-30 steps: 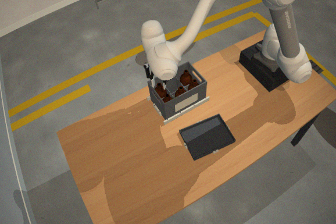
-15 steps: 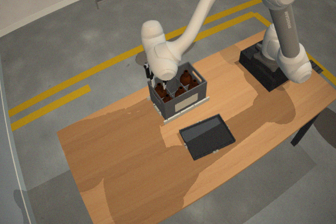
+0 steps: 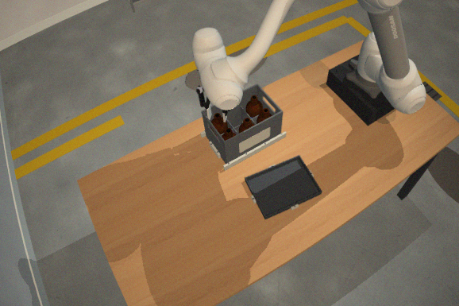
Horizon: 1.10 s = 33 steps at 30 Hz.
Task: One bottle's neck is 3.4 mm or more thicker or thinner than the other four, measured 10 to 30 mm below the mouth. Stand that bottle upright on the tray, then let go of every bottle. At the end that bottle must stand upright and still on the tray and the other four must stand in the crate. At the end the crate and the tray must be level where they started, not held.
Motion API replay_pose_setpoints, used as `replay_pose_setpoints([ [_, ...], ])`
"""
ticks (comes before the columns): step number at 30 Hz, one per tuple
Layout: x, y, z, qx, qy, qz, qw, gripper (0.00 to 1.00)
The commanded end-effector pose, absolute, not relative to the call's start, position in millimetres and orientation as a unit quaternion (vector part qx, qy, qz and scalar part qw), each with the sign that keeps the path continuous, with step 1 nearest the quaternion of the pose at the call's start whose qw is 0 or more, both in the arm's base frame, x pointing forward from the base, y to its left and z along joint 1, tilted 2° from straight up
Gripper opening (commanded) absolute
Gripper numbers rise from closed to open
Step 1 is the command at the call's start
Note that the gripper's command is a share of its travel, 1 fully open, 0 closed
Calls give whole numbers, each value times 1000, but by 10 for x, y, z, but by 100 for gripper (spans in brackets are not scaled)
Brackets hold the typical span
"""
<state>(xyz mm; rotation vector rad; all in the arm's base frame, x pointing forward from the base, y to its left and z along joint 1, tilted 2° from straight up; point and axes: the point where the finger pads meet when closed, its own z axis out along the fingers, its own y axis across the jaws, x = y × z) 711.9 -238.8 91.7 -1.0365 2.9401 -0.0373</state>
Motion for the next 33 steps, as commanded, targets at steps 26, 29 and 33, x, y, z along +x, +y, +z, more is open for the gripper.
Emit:
replay_pose_setpoints([
  [26, 7097, -2407, 887, -334, 942, -11, 11, 38],
  [29, 7097, -2407, 887, -334, 942, -11, 11, 38],
  [33, 7097, -2407, 887, -334, 942, -11, 11, 0],
])
